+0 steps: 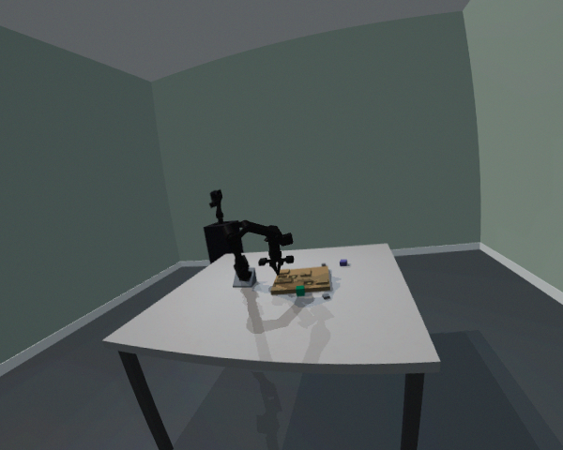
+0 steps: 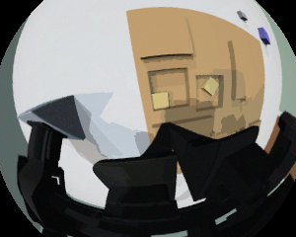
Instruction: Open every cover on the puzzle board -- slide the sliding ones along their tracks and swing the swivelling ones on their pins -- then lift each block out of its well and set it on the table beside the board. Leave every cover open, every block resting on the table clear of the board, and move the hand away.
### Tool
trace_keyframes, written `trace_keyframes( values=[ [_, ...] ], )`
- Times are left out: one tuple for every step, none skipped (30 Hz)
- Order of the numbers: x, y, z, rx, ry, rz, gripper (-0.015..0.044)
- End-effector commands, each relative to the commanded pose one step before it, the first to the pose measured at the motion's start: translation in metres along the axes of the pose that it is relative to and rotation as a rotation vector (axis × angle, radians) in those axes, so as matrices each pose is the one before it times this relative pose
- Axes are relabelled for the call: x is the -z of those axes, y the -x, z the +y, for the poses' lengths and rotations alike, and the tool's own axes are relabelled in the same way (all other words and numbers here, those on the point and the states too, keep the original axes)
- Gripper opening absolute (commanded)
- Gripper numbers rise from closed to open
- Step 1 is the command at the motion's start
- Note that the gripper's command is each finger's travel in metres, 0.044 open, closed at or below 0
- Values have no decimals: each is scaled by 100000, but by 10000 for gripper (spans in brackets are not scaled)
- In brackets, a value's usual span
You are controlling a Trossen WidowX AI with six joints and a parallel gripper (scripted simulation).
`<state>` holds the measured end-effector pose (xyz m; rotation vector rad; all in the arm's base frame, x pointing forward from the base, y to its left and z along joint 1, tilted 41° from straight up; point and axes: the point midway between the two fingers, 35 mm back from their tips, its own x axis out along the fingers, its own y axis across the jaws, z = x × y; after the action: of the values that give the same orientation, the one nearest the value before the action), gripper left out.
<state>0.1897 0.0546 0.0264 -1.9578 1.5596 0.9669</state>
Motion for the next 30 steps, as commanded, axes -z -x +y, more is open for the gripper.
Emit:
trace_keyframes(
  values=[
    [-1, 795, -163, 459, -984, -712, 0],
    [-1, 130, 2, -3, 1, -2, 0],
    [-1, 131, 3, -3, 1, -2, 0],
    [0, 131, 4, -3, 1, -1, 0],
    [0, 131, 5, -3, 1, 0, 0],
    [0, 131, 5, -4, 1, 1, 0],
    [1, 131, 6, -4, 1, 2, 0],
    [1, 131, 7, -4, 0, 3, 0],
    [1, 131, 8, -4, 0, 3, 0],
    [2, 132, 8, -4, 0, 4, 0],
    [2, 132, 9, -5, 0, 5, 0],
    [2, 132, 10, -5, 0, 6, 0],
    [3, 132, 11, -5, -1, 7, 0],
    [3, 132, 11, -5, -1, 8, 0],
    [4, 132, 12, -5, -1, 8, 0],
    [4, 132, 13, -6, -1, 9, 0],
    [-49, -650, 35, -378, -684, 669, 0],
    [-107, 70, -190, 17, -4918, -19, 0],
    [-196, 113, -307, 26, -8196, -34, 0],
    [-270, 131, -347, 27, -9868, -43, 0],
    [-308, 125, -317, 22, -9868, -45, 0],
    [-342, 120, -282, 18, -9868, -47, 0],
    [-371, 114, -243, 13, -9868, -49, 0],
    [-397, 108, -202, 8, -9868, -50, 0],
    [-418, 102, -157, 3, -9868, -50, 0],
    [-433, 97, -111, -2, -9868, -50, 0],
    [-444, 91, -63, -7, -9868, -49, 0],
    [-449, 85, -14, -12, -9868, -48, 0],
    [-448, 79, 35, -17, -9868, -46, 0],
    [-442, 73, 84, -21, -9868, -44, 0]
  ],
)
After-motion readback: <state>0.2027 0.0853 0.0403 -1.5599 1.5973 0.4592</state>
